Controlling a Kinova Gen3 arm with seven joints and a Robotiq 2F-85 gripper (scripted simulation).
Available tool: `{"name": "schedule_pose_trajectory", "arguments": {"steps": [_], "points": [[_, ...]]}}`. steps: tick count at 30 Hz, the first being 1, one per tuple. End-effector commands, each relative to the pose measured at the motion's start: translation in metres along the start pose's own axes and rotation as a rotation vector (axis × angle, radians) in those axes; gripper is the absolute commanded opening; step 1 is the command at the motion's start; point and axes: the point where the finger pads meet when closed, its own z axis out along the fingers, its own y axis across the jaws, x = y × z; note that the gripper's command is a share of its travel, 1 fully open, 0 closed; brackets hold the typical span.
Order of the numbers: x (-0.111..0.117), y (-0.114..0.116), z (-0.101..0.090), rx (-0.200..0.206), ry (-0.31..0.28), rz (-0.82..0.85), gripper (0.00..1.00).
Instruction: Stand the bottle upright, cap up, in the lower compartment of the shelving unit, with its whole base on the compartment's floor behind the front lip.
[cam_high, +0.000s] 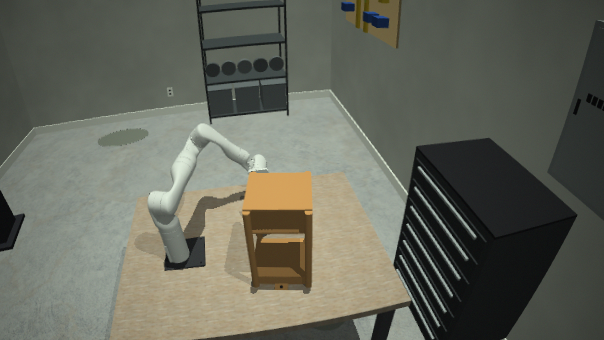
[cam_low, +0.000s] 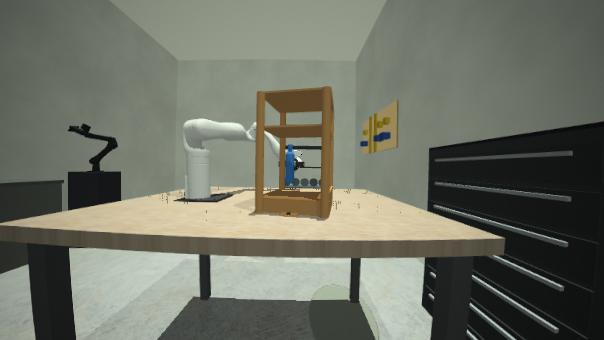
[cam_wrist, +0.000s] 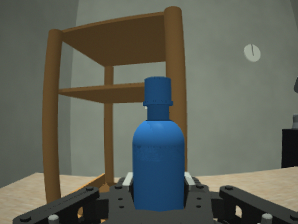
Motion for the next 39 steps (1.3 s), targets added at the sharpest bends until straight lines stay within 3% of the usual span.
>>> {"name": "schedule_pose_trajectory", "arguments": {"steps": [1,12,39], "points": [[0.001,-0.001,0.0,0.0,-0.001,0.001,0.0],[0.001,-0.011,0.002,0.0,-0.001,0.001,0.0],[0.001,-0.078,0.014,0.0,-0.001,0.001,0.0]]}}
